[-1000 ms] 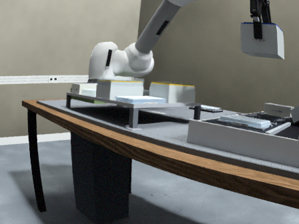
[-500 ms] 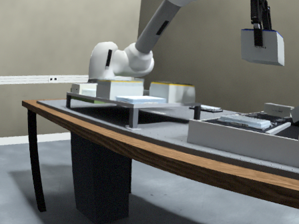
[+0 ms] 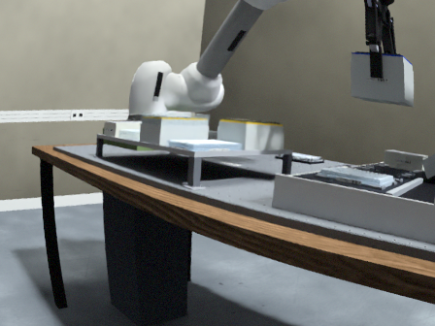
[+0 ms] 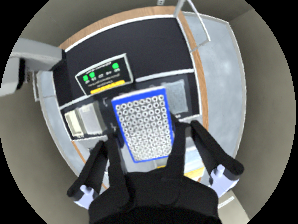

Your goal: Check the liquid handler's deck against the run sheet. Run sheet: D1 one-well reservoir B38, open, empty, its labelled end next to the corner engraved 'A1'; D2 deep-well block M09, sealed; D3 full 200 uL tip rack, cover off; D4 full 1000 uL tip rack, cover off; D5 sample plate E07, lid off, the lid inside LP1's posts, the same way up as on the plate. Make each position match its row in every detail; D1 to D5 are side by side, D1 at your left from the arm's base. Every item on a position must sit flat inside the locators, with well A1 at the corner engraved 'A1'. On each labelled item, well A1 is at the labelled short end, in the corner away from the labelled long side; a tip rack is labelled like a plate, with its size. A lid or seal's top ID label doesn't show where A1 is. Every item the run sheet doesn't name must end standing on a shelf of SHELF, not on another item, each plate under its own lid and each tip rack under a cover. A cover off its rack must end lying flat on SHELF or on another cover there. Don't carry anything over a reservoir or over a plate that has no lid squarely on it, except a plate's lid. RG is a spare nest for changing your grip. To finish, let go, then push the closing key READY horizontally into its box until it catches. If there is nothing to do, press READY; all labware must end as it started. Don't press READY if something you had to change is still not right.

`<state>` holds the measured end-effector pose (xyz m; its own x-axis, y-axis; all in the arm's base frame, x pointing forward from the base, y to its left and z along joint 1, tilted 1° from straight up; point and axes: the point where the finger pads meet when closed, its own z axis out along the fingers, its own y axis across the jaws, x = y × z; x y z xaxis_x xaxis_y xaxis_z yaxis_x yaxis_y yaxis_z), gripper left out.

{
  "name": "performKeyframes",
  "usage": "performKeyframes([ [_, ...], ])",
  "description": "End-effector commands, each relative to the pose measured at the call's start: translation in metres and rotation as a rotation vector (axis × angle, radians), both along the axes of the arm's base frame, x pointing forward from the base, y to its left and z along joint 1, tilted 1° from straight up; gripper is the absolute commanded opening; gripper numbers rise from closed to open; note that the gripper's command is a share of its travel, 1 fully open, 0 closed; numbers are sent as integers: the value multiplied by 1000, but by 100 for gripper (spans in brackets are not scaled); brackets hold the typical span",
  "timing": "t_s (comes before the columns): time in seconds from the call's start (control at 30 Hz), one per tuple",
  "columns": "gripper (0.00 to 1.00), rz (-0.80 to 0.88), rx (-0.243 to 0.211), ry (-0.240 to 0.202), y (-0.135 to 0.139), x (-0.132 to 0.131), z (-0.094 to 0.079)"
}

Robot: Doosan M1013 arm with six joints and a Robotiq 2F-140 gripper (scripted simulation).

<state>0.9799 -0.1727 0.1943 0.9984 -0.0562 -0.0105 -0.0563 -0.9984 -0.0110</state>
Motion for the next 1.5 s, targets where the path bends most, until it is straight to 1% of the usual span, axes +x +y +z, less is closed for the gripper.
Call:
performKeyframes([
  [0.0, 10, 1, -1, -1, 3, 1, -10],
  [0.37, 10, 1, -1, -1, 4, 1, -29],
  [0.47, 10, 1, -1, -1, 4, 1, -30],
  [0.93, 10, 1, -1, -1, 4, 1, -54],
  [1.03, 10, 1, -1, -1, 4, 1, -55],
  [1.47, 10, 1, -1, 0, 4, 0, -78],
])
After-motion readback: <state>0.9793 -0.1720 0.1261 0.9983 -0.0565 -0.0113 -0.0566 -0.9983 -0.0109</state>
